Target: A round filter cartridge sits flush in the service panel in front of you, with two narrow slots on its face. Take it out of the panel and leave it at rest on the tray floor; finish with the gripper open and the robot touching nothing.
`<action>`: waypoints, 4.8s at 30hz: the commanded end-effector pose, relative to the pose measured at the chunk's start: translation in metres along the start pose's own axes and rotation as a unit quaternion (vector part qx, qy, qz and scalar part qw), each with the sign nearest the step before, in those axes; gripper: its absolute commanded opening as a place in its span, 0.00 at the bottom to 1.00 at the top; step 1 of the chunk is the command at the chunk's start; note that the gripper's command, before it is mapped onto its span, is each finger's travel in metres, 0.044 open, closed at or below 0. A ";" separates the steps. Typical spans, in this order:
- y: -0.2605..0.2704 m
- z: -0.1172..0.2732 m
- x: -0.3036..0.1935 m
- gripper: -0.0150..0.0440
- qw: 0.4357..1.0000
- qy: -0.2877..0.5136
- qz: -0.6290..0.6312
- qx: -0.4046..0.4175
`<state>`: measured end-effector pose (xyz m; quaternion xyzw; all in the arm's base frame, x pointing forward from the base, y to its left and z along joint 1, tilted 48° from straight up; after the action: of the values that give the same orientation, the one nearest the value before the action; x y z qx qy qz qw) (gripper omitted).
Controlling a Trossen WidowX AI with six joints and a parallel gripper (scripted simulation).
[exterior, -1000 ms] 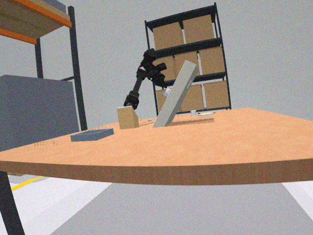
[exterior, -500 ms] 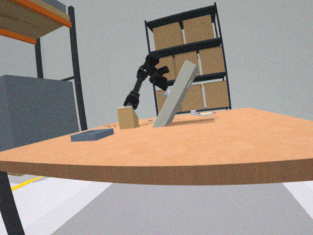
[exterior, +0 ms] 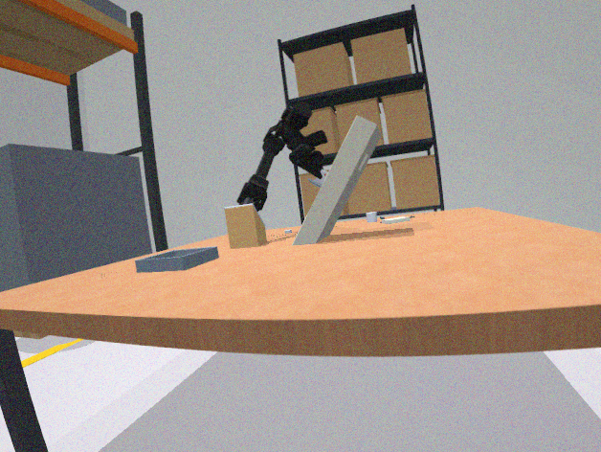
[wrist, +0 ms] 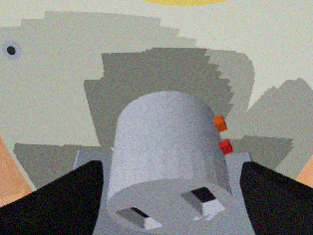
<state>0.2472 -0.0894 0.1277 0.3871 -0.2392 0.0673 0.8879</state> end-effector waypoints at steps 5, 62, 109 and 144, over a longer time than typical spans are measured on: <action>0.000 0.001 0.000 0.64 1.000 0.000 0.002 0.000; -0.093 0.089 0.011 0.25 1.000 0.000 0.000 -0.001; -0.200 0.123 -0.196 0.25 0.764 0.053 -0.555 -0.325; -0.171 0.028 -0.338 0.25 0.627 0.068 -0.673 -0.386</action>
<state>-0.0046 -0.2161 -0.1197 0.0616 0.1458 -0.6230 0.7660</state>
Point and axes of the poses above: the point midway between the two fingers, 35 mm back from their tips, its own z axis back along the fingers, its own y axis across the jaws, x = y × z, the point moved 8 cm from there along z, back along the fingers, and after that the axes turned 10 degrees about z, right-handed, at the moved point
